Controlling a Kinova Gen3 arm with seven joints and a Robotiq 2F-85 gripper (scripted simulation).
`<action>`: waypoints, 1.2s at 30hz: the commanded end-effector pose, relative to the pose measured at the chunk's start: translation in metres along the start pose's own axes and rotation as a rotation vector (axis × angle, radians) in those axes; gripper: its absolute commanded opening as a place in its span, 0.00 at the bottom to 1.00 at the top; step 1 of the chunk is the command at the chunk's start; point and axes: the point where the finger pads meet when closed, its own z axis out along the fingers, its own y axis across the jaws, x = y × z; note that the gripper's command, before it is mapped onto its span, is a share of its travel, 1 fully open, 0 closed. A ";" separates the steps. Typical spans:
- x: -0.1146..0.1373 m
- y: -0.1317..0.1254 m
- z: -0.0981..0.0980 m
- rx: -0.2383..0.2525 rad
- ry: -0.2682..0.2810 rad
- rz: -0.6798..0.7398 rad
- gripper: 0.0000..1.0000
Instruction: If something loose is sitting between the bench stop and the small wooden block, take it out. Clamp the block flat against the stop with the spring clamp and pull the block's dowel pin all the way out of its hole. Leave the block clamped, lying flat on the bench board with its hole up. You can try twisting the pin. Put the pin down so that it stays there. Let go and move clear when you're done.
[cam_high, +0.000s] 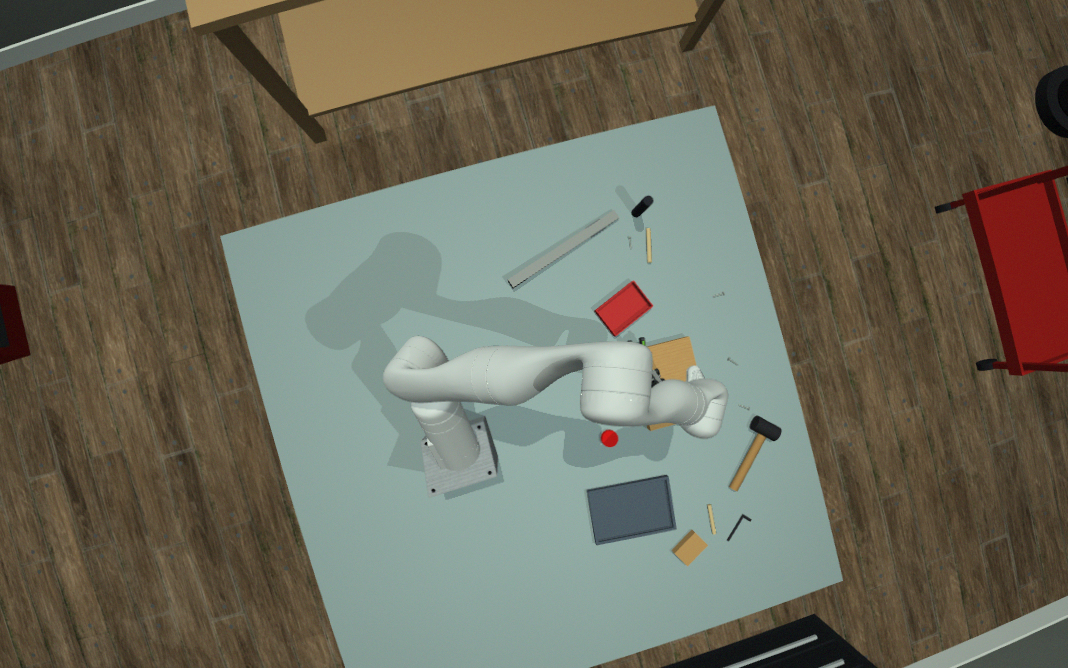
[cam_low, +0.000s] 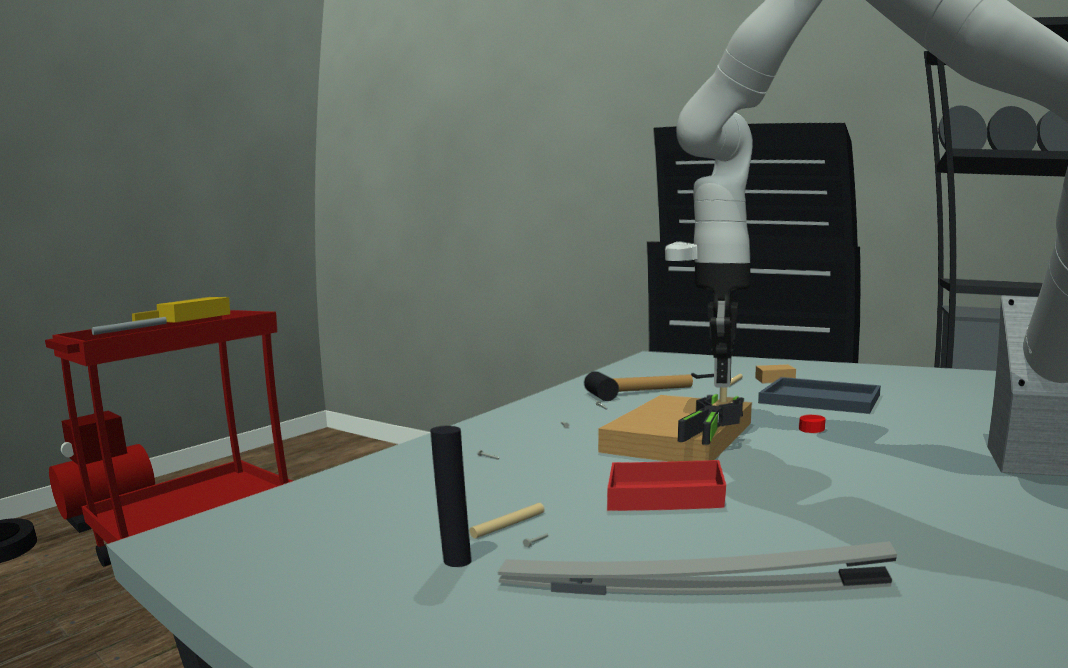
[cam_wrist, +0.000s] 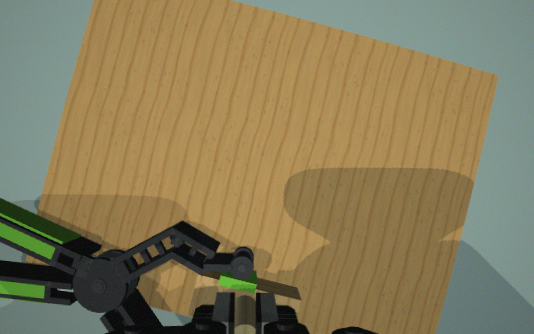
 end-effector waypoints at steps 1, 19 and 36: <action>0.002 0.000 -0.002 -0.005 0.004 0.023 0.10; 0.002 0.000 -0.002 -0.005 0.004 0.168 0.10; 0.002 0.000 -0.002 -0.004 0.004 0.303 0.10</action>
